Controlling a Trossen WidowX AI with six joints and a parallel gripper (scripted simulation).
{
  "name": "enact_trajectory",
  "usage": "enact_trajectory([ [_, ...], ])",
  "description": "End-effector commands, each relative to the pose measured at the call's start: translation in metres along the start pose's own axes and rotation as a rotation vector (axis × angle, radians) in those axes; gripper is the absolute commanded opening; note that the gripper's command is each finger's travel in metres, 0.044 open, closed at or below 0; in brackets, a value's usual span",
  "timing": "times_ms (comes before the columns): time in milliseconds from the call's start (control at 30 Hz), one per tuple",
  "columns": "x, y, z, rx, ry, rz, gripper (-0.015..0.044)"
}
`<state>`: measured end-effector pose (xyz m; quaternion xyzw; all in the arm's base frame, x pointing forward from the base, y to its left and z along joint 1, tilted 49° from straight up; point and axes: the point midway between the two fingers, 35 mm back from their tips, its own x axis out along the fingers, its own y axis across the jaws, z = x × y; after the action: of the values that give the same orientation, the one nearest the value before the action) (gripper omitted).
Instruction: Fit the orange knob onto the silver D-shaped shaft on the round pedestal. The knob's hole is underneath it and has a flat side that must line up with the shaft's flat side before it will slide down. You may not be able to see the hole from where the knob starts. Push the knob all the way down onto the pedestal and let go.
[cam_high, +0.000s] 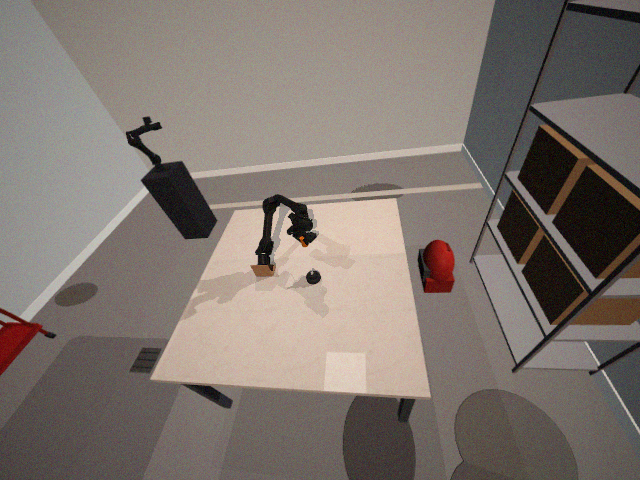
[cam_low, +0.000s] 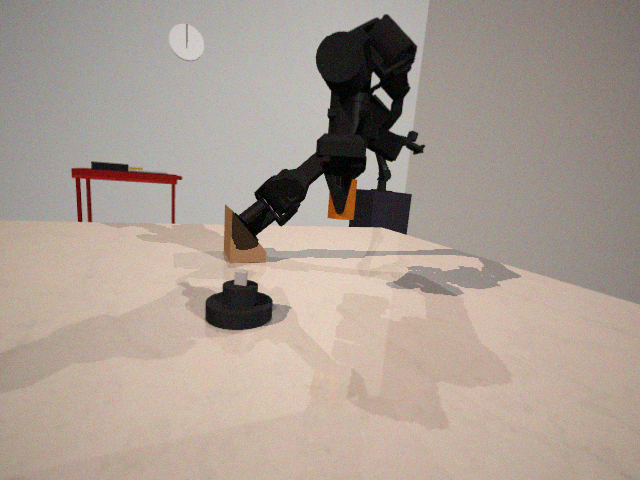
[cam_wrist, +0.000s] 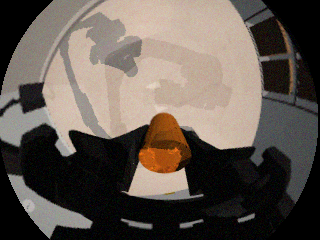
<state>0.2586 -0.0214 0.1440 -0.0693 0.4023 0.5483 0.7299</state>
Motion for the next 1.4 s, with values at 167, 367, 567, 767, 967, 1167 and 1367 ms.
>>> enact_trajectory([
  [167,-0.014,0.002,0.000,-0.001,-0.001,-0.019,0.0000],
  [367,-0.020,0.003,0.001,0.002,-0.001,-0.113,0.0000],
  [567,-0.031,0.005,0.002,0.004,0.000,-0.234,0.0000],
  [767,-0.042,0.007,0.003,0.005,0.001,-0.350,0.0000],
  [967,-0.054,0.009,0.004,0.006,0.002,-0.473,0.0000],
  [1167,-0.066,0.011,0.005,0.007,0.004,-0.600,0.0000],
  [1367,-0.078,0.013,0.007,0.008,0.005,-0.729,0.0000],
])
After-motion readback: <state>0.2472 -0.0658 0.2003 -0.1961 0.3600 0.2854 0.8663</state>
